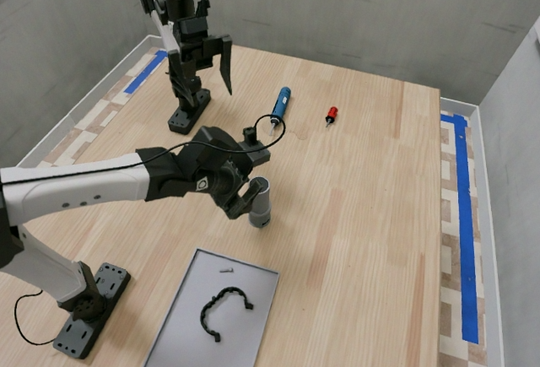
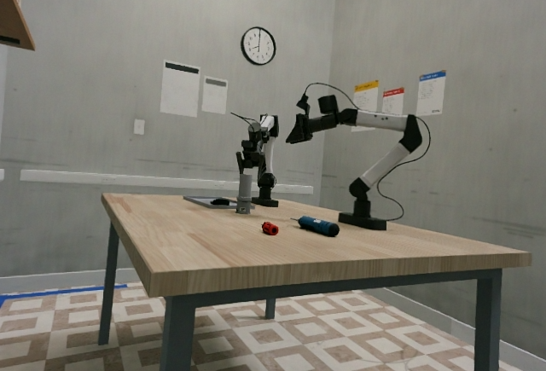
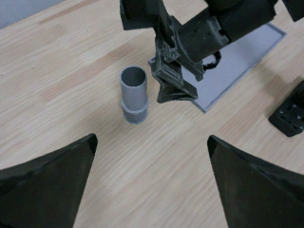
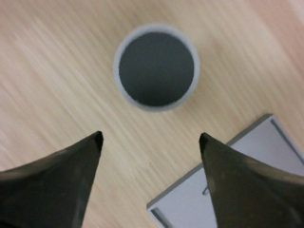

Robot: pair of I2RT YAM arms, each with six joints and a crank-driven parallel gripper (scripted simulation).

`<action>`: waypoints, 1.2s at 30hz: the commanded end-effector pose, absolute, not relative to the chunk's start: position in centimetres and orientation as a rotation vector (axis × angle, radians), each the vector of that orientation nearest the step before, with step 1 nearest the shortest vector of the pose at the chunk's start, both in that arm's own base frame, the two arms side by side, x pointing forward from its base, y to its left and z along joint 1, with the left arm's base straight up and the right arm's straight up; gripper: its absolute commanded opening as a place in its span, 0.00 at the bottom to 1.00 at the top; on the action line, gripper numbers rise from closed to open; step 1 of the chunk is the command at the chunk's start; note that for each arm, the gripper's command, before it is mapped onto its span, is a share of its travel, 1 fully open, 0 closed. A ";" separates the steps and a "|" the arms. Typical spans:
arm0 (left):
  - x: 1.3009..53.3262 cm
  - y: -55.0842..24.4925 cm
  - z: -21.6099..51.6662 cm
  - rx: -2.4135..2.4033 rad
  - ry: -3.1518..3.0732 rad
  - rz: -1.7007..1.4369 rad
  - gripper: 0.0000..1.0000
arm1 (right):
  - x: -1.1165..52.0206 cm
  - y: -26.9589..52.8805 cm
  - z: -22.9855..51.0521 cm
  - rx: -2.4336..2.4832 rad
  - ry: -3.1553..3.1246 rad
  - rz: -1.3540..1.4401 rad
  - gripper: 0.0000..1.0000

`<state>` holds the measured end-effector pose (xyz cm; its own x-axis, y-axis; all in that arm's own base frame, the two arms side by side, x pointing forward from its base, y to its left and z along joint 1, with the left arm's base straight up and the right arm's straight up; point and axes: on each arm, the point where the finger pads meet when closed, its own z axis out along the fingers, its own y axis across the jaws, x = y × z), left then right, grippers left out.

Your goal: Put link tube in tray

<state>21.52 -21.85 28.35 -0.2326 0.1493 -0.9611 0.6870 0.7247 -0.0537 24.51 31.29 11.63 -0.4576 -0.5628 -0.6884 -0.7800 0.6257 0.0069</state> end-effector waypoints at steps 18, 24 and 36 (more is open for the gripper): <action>21.1 -22.2 28.9 0.672 1.712 -0.611 1.00 | 27.4 34.2 10.1 -1.031 2.144 0.436 0.81; 21.2 -22.2 28.9 0.672 1.712 -0.611 1.00 | 28.6 36.0 8.6 -1.036 2.150 0.435 0.67; 21.2 -22.1 28.6 0.672 1.726 -0.601 1.00 | 28.4 35.8 9.1 -1.018 2.113 0.457 0.50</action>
